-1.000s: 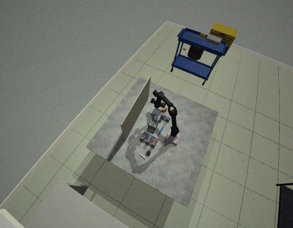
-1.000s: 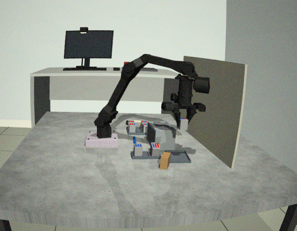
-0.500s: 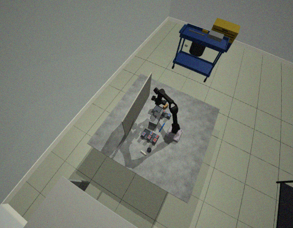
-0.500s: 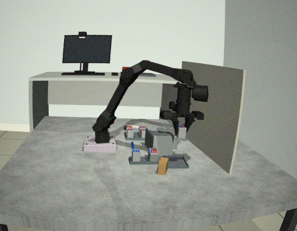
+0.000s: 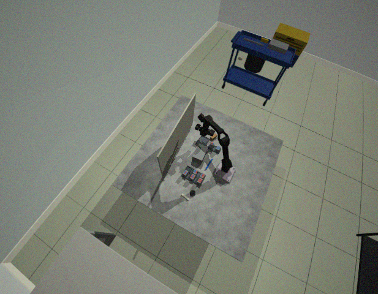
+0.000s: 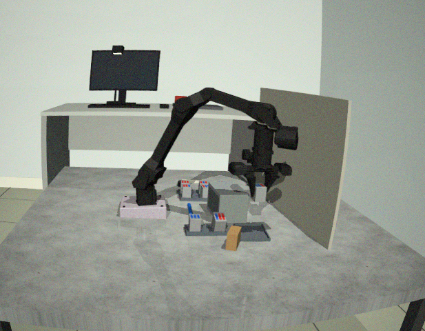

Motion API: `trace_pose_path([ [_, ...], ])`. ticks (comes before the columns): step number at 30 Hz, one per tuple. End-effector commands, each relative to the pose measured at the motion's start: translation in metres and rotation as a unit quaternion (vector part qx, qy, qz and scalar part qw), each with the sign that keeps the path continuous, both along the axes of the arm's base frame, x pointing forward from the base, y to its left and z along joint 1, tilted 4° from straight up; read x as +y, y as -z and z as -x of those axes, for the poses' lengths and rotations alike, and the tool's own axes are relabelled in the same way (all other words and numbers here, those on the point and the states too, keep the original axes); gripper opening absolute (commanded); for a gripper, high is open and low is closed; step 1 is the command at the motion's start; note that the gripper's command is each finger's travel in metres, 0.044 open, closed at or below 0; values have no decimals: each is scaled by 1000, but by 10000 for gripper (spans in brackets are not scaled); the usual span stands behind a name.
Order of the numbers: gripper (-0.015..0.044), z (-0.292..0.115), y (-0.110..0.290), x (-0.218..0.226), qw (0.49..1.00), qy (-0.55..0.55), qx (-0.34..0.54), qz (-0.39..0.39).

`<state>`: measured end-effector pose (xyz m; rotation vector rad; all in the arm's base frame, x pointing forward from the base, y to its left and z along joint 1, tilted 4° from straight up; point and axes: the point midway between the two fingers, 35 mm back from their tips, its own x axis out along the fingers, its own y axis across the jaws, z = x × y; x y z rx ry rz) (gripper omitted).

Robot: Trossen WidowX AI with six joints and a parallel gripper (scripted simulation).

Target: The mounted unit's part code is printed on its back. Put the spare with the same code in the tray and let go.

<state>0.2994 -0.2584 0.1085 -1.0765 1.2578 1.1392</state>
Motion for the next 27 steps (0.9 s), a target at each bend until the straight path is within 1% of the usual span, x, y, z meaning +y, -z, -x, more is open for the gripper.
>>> trace_pose_path([
  [1,0,0,3,0,1000,-1,1,2],
  [27,0,0,23,-1,1000,-1,1,2],
])
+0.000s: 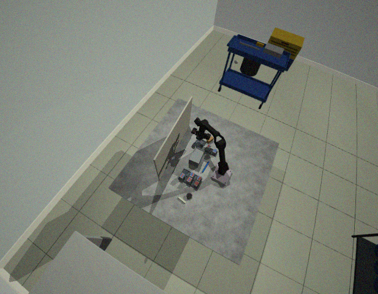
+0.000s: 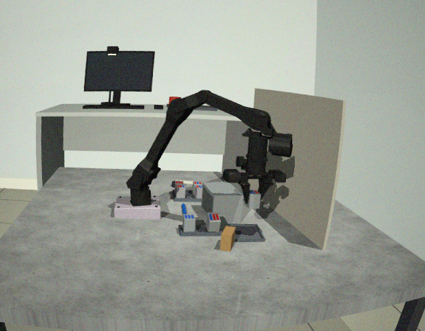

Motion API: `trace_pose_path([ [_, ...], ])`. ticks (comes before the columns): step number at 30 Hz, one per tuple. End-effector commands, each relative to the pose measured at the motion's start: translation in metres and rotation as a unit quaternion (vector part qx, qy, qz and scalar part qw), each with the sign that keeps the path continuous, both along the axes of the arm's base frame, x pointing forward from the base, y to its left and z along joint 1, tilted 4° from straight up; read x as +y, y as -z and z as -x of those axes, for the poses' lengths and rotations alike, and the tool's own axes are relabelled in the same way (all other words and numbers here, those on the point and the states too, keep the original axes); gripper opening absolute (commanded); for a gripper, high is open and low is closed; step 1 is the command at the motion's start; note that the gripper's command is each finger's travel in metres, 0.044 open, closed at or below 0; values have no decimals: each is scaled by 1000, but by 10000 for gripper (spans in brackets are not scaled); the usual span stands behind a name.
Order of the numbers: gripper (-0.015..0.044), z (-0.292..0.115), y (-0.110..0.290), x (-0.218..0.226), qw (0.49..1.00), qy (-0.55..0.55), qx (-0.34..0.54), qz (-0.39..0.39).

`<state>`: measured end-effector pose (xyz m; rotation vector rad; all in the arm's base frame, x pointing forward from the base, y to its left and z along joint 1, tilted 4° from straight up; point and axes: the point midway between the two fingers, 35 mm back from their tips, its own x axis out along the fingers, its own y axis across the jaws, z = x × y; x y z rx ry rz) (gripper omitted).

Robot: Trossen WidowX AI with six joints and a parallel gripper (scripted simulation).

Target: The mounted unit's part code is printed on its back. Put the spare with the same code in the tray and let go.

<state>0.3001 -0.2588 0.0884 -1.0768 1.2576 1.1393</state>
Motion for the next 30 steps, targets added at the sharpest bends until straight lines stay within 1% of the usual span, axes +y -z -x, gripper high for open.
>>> trace_pose_path([
  [1,0,0,3,0,1000,-1,1,2],
  [30,0,1,25,1,1000,-1,1,2],
])
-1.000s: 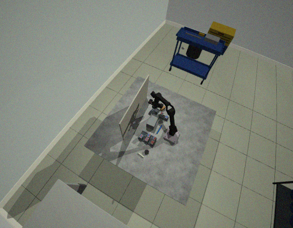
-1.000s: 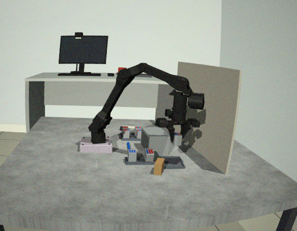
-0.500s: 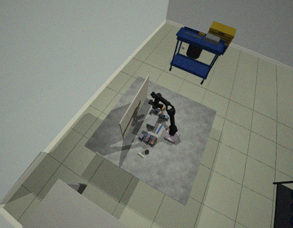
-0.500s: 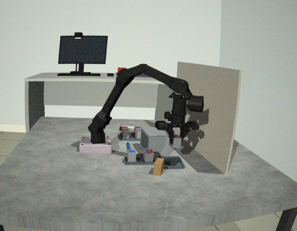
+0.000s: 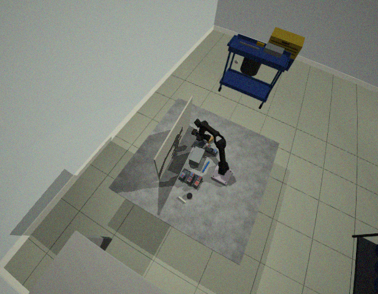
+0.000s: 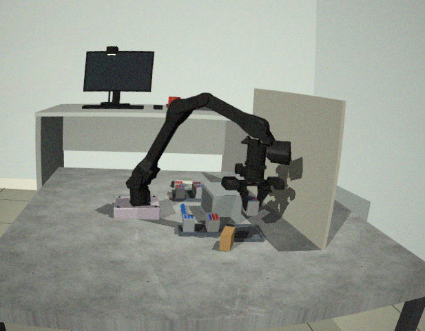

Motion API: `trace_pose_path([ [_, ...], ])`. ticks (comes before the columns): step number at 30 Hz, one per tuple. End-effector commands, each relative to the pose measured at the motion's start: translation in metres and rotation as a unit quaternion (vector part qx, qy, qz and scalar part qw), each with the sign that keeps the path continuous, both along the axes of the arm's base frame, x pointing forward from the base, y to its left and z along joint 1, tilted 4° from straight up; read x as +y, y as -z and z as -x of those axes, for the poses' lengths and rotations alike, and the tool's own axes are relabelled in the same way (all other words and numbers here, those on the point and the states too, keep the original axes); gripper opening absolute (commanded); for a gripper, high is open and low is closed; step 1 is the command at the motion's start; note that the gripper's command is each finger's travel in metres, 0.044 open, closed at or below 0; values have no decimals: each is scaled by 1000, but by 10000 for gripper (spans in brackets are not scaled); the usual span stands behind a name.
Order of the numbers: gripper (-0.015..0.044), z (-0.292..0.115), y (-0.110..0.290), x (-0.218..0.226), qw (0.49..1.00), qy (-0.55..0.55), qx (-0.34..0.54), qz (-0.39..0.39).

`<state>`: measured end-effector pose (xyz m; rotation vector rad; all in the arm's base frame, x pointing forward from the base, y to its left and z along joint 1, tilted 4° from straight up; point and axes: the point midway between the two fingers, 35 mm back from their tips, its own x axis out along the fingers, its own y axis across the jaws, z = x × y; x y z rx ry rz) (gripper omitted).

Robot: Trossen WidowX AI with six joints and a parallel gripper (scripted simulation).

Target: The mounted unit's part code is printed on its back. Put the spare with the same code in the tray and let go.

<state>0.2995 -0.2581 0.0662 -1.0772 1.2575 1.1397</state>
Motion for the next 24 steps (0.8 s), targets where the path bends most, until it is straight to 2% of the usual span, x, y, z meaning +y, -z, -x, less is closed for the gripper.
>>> trace_pose_path([
  [1,0,1,3,0,1000,-1,1,2],
  [24,0,2,20,2,1000,-1,1,2],
])
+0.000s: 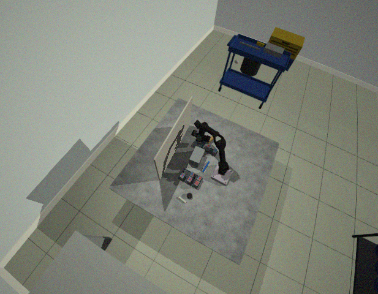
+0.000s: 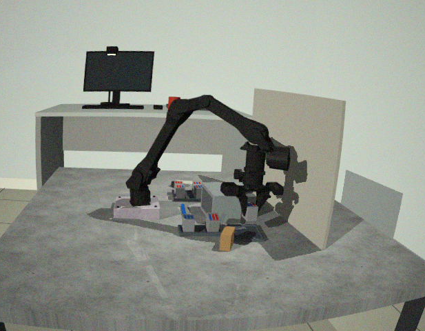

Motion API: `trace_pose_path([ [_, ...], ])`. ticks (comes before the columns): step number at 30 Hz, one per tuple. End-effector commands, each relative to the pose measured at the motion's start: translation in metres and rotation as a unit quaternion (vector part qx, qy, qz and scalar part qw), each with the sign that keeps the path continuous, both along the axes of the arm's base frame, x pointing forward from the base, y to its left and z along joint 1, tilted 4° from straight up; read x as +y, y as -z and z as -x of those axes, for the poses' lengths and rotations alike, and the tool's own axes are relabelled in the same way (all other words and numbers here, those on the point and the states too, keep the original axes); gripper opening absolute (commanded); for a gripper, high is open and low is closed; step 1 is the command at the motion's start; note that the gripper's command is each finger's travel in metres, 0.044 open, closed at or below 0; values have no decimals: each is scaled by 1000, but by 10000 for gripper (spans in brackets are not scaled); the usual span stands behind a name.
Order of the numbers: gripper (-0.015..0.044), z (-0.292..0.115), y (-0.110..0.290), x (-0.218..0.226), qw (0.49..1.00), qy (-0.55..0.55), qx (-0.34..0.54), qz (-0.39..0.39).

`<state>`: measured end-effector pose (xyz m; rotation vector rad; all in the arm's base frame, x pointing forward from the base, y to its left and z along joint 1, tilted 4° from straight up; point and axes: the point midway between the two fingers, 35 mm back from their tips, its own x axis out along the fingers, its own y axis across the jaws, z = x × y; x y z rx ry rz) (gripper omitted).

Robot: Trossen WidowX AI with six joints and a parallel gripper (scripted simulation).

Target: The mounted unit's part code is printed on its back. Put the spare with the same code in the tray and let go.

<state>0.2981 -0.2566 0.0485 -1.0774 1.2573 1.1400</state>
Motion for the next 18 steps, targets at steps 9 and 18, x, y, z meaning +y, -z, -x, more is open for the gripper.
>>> trace_pose_path([
  [9,0,1,9,1,1000,-1,1,2],
  [18,0,2,16,2,1000,-1,1,1],
])
